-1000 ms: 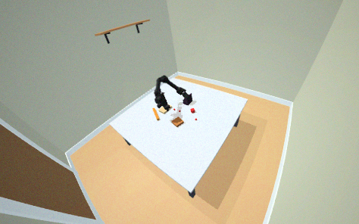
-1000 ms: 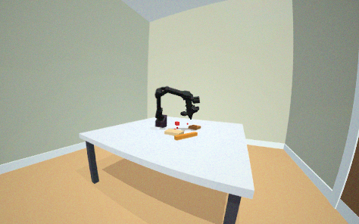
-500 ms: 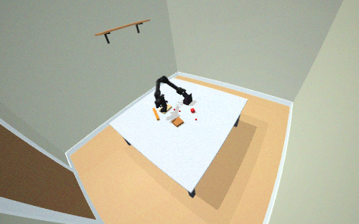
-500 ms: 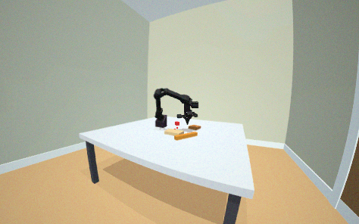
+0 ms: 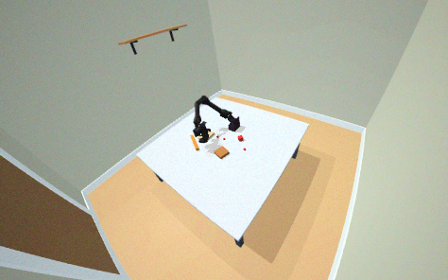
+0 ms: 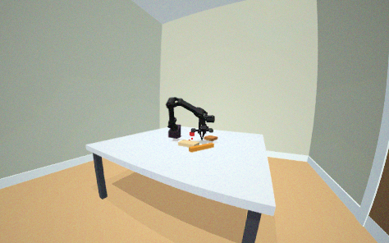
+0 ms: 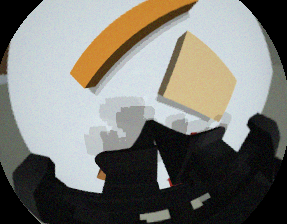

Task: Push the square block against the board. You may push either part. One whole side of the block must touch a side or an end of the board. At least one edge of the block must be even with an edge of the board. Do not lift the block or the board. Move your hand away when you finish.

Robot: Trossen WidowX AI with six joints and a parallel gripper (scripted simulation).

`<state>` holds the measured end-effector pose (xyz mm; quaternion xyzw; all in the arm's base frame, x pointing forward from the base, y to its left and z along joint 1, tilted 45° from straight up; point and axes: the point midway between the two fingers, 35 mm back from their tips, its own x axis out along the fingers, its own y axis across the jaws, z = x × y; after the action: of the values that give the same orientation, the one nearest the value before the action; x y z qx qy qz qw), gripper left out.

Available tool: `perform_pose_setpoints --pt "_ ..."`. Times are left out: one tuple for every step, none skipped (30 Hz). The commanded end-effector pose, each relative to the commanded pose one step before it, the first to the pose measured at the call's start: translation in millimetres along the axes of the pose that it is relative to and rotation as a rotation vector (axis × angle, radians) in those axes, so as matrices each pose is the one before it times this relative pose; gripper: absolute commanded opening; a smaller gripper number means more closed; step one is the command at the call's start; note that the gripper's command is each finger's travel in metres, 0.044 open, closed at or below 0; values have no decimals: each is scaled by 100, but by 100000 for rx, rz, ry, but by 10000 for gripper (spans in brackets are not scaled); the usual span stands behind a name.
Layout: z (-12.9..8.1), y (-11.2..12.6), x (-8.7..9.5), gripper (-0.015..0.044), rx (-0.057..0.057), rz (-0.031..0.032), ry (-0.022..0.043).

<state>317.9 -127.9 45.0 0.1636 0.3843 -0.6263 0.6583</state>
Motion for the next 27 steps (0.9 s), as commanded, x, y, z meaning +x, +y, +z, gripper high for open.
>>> perform_pose_setpoints --pt "-138 -611 2726 0 -744 -1983 -130" --pt "0 0 0 0 0 0 0" --pt "0 0 0 0 0 0 0" --pt "26 4 0 0 1 2 2" --pt "51 9 -1 0 2 3 5" --pt "76 13 -1 0 2 4 7" --pt "101 16 -2 0 3 6 9" --pt "126 20 -2 0 4 7 10" --pt "147 22 -2 0 4 8 11" --pt "155 22 -3 0 5 8 11" --pt "157 22 -2 0 5 8 11" --pt "157 21 -2 0 5 8 10" --pt "157 20 -2 0 5 8 9" --pt "158 19 -2 0 5 7 8" --pt "158 18 -2 0 5 7 7" --pt "158 17 -2 0 5 7 6" --pt "159 16 -2 0 5 7 6" --pt "159 15 -2 0 5 6 5" --pt "159 14 -2 0 5 6 4" --pt "160 13 -2 0 5 6 3" --pt "160 12 -2 0 5 5 2" --pt "160 11 -2 0 5 5 2" --pt "161 10 -2 0 5 5 1" --pt "161 9 -2 0 5 5 0" --pt "161 8 -2 0 4 4 -1" --pt "162 8 -2 0 4 4 -2" --pt "162 7 -2 0 4 4 -2"
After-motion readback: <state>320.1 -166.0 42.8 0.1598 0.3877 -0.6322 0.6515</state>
